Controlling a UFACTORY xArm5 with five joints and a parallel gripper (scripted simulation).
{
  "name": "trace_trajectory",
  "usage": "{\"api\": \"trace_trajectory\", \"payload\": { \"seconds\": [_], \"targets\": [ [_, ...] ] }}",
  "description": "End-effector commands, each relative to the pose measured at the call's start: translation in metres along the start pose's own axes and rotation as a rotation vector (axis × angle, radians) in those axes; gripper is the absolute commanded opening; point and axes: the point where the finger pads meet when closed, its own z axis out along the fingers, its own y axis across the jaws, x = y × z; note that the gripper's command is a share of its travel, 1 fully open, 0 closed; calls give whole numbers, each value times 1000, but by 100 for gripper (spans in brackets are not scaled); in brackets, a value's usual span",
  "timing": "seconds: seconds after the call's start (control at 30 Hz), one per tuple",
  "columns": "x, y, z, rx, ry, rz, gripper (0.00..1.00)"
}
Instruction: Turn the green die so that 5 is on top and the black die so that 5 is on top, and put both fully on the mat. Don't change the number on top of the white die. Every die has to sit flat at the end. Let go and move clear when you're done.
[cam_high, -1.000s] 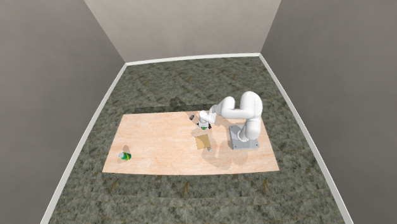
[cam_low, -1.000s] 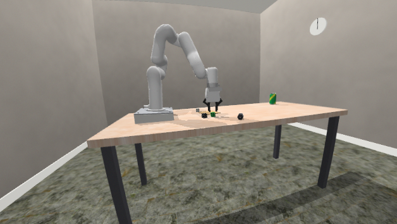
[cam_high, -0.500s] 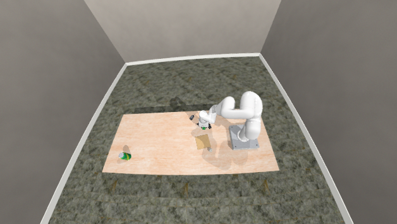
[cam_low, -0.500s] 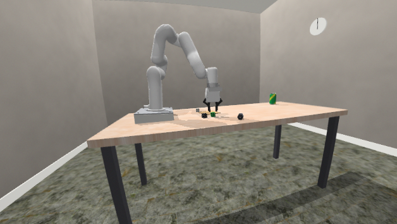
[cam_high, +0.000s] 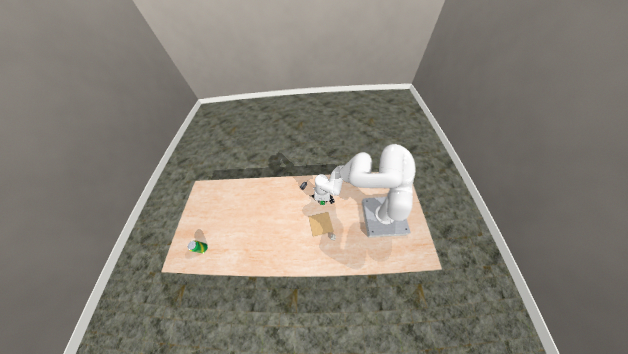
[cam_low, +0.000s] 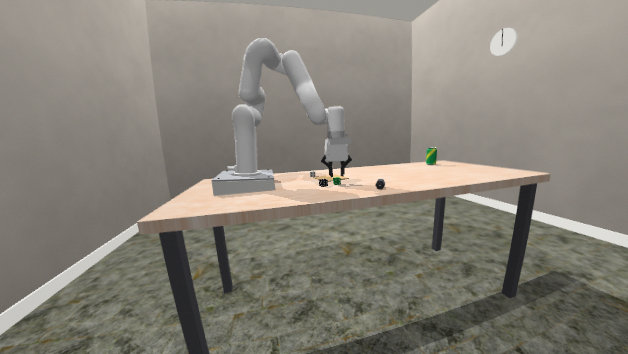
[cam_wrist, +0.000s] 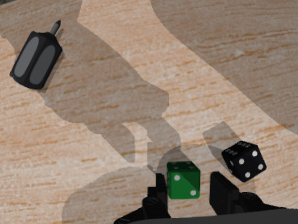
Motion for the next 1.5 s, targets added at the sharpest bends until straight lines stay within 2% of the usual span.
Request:
{"api": "trace_trajectory", "payload": {
  "seconds": [0.0,0.37,0.83,1.47],
  "targets": [
    [0,-1,-1,3,1,0,47],
    [0,-1,2,3,1,0,47],
    [0,-1,28,3,1,0,47],
    [0,-1,33,3,1,0,47]
  ]
}}
